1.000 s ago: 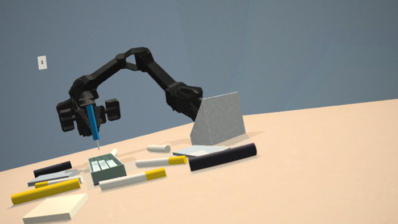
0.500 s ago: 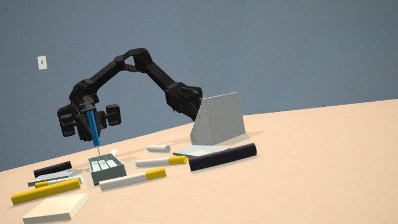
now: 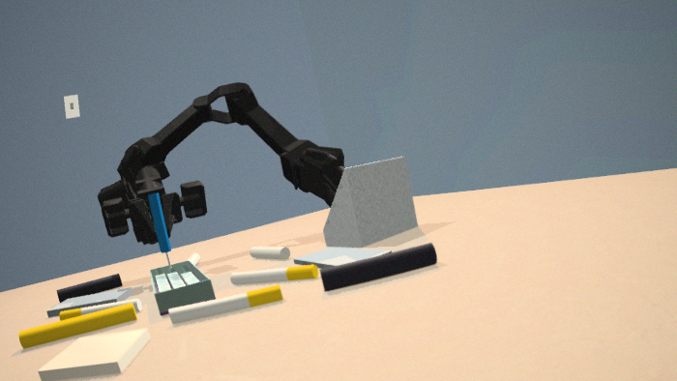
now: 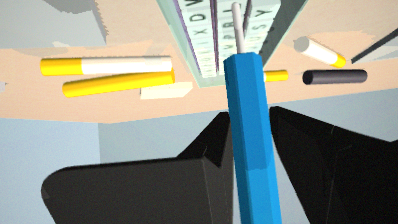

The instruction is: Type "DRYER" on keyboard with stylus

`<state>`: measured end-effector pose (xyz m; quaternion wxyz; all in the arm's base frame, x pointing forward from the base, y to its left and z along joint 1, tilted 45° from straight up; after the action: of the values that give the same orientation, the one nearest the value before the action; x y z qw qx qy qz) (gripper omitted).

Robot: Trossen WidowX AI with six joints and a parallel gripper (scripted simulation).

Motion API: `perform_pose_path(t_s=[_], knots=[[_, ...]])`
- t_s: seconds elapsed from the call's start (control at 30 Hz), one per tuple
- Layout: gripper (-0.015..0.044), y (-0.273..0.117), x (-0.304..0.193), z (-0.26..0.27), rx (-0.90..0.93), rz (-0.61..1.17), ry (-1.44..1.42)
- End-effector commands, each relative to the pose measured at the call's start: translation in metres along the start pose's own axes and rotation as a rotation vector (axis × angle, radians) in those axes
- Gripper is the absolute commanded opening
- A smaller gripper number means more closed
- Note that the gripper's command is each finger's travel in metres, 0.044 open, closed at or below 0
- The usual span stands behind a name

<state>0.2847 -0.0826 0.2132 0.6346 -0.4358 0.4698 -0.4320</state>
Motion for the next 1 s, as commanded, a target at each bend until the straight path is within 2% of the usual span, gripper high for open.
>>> perform_pose_path(t_s=[0.0,0.97], knots=[[0.0081,0.0029,0.0024,-0.0010,0.001,0.007,-0.003],[0.0081,0.0074,0.0098,-0.0028,0.000,0.007,-0.003]])
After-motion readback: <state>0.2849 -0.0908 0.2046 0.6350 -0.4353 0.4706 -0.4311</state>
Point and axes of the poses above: the point midway between the two fingers, 35 mm back from their tips, its own y axis out along the fingers, its own z axis across the jaws, x = y × z, the point moved 9 cm from there along -y, back along the fingers, and after that the axes turned 13 degrees about -y, right-handed, at the moved point
